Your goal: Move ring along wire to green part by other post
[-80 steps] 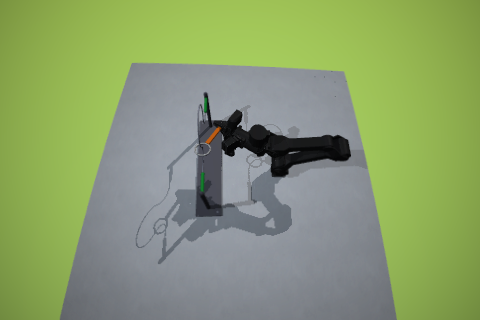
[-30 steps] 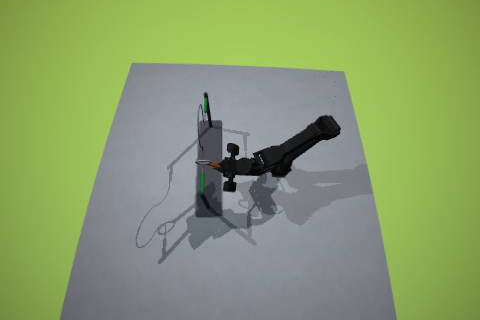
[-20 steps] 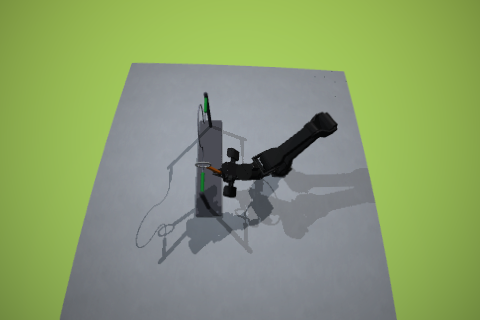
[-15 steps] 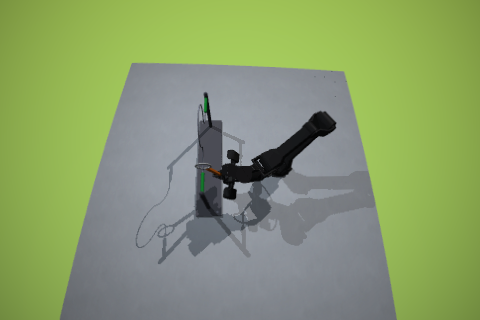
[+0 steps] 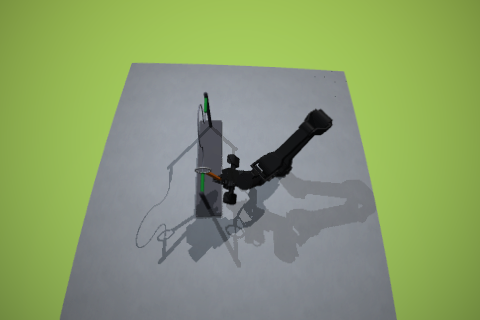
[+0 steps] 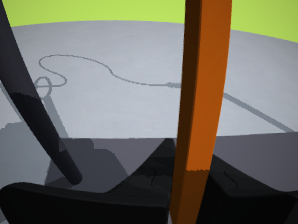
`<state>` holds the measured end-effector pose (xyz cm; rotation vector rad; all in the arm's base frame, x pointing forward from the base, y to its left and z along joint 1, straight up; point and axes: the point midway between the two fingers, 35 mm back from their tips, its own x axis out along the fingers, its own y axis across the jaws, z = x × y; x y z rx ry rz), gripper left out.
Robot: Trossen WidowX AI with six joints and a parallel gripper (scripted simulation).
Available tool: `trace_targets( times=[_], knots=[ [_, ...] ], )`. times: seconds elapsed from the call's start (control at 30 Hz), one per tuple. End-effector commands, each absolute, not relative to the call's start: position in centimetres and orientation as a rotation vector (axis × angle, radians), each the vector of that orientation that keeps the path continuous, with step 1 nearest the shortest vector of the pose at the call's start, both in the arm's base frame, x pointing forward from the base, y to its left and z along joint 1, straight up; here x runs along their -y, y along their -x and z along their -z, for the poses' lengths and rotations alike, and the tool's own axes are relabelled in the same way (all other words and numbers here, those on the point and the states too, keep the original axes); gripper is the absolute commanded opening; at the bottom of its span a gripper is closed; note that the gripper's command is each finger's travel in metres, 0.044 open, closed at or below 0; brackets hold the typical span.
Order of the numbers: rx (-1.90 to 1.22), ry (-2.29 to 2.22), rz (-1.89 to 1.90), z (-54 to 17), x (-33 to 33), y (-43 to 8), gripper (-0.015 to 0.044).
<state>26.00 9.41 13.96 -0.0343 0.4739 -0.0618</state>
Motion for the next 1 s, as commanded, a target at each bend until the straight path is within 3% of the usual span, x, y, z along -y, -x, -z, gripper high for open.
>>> trace_targets(
  times=[0.0, 0.97],
  knots=[
    [-0.468, 0.028, 0.066, -14.2, -9.9, -26.1, -0.0150],
    [-0.464, 0.026, 0.067, -14.2, -12.7, -25.9, -0.0150]
  ],
)
